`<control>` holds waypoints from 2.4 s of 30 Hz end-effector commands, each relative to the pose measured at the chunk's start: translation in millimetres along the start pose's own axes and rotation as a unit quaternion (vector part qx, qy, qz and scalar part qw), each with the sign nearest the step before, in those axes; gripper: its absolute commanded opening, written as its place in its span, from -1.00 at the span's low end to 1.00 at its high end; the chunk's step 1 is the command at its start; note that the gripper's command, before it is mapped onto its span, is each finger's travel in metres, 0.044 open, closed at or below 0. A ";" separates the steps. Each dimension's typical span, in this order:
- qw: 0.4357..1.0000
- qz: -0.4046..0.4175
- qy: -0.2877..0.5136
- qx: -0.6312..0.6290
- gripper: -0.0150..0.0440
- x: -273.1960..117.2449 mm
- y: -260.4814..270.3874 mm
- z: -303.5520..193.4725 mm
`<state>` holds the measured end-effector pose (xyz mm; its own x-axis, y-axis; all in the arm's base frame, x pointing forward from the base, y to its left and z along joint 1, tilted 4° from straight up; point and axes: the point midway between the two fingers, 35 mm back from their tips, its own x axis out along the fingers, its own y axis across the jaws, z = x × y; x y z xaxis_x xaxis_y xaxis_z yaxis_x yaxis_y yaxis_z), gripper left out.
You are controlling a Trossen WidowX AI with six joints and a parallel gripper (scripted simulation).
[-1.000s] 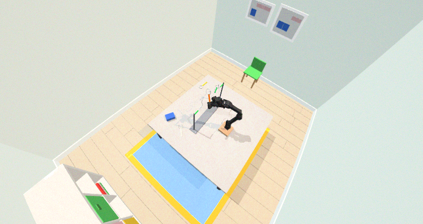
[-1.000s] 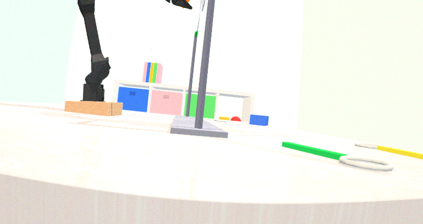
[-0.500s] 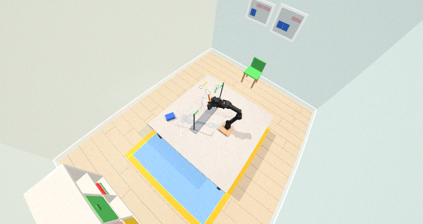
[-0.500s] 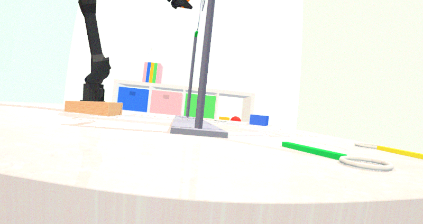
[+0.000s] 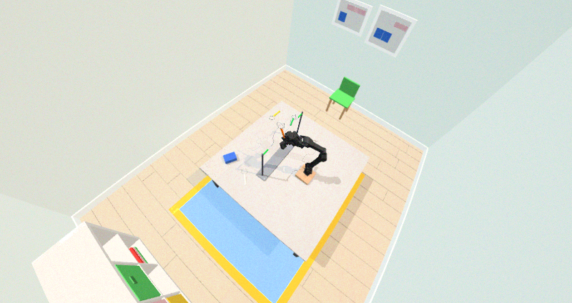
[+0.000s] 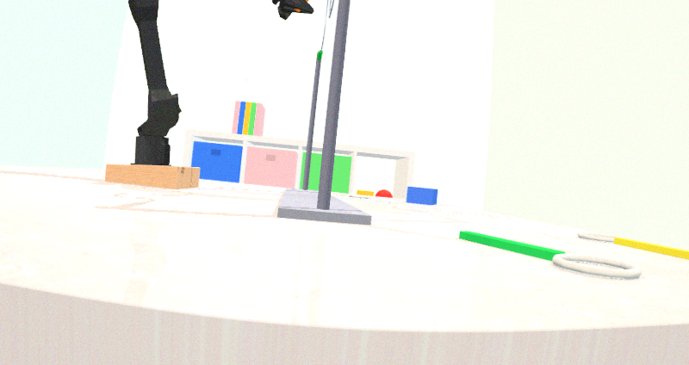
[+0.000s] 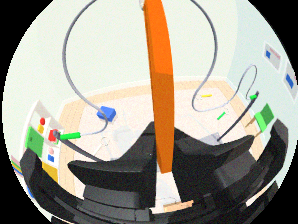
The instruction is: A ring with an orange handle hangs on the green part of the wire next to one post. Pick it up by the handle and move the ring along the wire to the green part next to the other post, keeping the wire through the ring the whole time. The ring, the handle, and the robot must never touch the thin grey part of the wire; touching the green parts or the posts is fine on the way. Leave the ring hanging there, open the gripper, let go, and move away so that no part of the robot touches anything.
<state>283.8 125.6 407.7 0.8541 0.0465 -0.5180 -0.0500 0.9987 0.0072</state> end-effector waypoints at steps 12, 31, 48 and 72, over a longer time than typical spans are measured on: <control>0.995 -0.047 -0.011 -0.088 -1.00 0.6 -6.8 0.2; 0.976 -0.102 -0.025 -0.191 -1.00 0.6 -15.0 2.3; 0.947 -0.150 -0.036 -0.281 -1.00 -0.3 -21.7 5.7; 0.888 -0.215 -0.052 -0.403 -1.00 -2.8 -29.6 12.3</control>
<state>289.5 97.9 418.0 0.9230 -0.2795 -0.2644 -0.0338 0.6257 -0.7793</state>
